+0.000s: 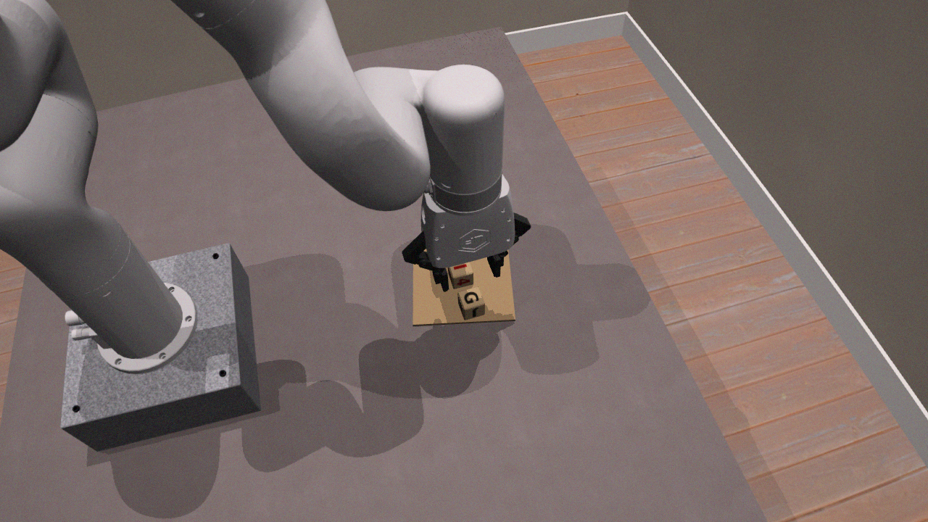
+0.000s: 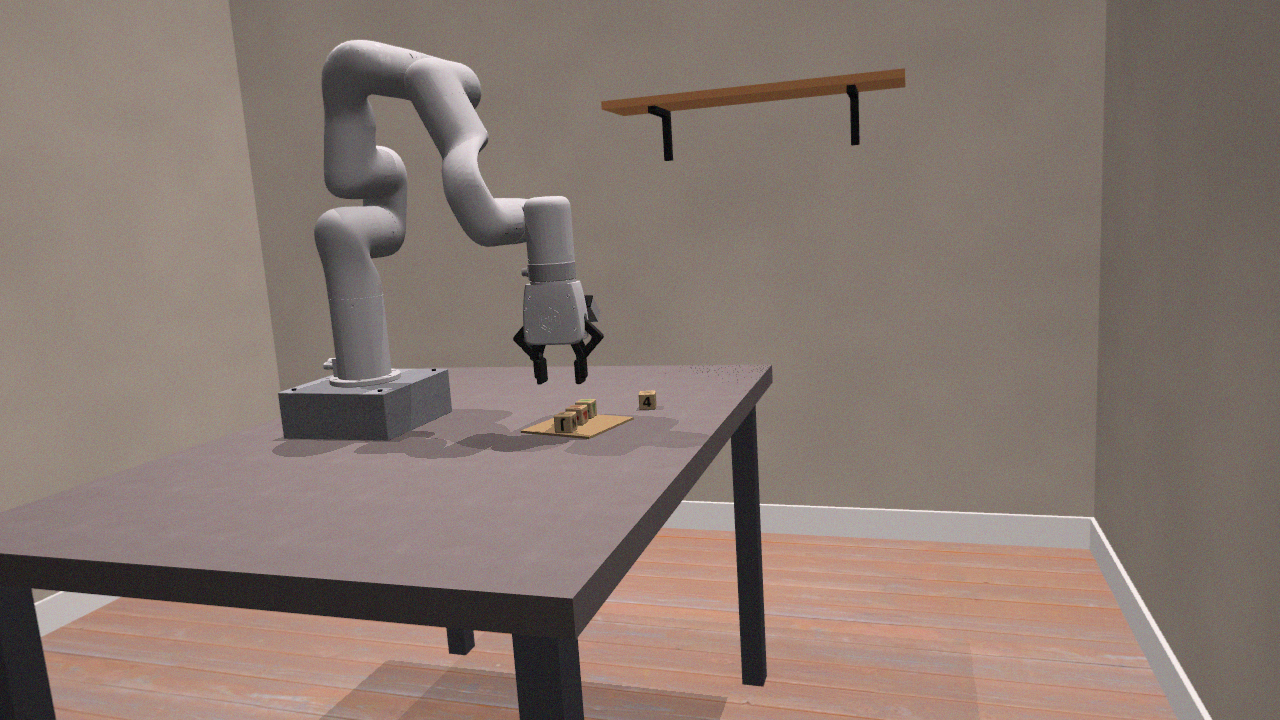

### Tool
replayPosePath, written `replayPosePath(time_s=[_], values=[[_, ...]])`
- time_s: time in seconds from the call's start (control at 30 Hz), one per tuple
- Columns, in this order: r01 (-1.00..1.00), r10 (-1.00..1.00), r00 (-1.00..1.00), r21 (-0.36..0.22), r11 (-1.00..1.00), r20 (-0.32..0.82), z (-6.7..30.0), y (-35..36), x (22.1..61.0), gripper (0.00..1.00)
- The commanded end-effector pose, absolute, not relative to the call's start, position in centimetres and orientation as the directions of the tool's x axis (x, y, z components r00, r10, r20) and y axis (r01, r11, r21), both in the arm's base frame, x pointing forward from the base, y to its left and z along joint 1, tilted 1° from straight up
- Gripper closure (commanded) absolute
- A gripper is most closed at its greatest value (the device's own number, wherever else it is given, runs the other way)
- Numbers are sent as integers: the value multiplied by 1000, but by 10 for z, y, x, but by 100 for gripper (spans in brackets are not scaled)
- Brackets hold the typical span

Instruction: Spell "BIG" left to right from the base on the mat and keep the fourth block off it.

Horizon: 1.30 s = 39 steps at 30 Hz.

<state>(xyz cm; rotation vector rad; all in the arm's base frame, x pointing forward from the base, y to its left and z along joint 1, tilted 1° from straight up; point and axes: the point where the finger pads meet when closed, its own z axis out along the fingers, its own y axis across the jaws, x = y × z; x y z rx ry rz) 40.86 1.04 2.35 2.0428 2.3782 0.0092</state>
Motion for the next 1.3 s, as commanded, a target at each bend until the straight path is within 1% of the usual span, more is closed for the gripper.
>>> replayPosePath(time_s=[0.0,0.7,1.27], values=[[988,989,-151,12,151,-2,20,10,410,31],[988,989,-151,12,151,-2,-9,10,410,31],[988,989,-151,12,151,-2,-18,10,410,31]])
